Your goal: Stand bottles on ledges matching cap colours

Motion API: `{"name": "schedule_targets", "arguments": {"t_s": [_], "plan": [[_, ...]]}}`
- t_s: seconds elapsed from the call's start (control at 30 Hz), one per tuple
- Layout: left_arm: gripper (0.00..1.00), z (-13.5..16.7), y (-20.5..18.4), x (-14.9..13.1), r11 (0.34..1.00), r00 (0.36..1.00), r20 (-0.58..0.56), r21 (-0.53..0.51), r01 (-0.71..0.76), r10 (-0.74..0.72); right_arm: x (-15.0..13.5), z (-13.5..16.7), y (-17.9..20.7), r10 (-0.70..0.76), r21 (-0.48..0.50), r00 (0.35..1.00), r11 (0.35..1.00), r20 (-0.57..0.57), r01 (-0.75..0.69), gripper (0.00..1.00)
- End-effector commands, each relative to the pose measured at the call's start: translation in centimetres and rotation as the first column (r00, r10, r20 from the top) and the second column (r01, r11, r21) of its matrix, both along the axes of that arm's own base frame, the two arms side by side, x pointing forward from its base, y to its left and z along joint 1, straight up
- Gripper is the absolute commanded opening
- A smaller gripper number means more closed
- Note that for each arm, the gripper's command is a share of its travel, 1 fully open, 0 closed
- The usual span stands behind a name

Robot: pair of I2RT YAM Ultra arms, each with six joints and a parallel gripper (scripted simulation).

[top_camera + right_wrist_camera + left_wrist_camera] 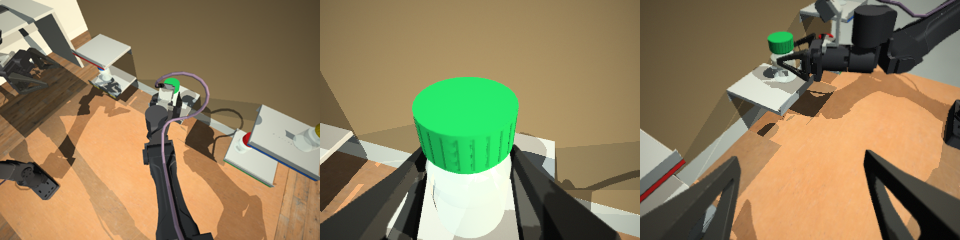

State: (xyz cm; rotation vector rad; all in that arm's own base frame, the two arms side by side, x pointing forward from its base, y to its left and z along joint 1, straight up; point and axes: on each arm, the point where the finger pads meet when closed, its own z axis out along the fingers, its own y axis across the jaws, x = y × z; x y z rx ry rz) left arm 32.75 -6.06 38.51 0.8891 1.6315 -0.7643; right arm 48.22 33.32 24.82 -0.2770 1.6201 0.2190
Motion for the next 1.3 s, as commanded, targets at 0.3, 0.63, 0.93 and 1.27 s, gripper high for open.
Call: {"name": "schedule_targets", "arguments": {"t_s": [0.3, 0.63, 0.93, 1.27], "plan": [[0.89, 0.9, -0.2, -0.4, 1.0, 1.0, 0.015, -0.014, 0.017, -0.017, -0.4, 8.6, 0.2, 0.01, 0.061, 0.996, 0.998, 0.084, -0.015, 0.52], [0.89, 0.9, -0.2, -0.4, 1.0, 1.0, 0.015, -0.014, 0.017, -0.017, -2.2, 10.6, 1.1, 0.048, 0.104, 0.99, 0.993, 0.129, -0.062, 0.52], [0.89, 0.9, -0.2, -0.4, 1.0, 1.0, 0.015, -0.014, 0.017, -0.017, -4.9, 11.3, 0.6, 0.055, 0.122, 0.988, 0.99, 0.147, -0.073, 0.52], [0.89, 0.9, -0.2, -0.4, 1.0, 1.0, 0.015, -0.014, 0.017, -0.017, -9.4, 11.2, -0.9, 0.063, 0.131, 0.987, 0.988, 0.148, -0.082, 0.52]]}}
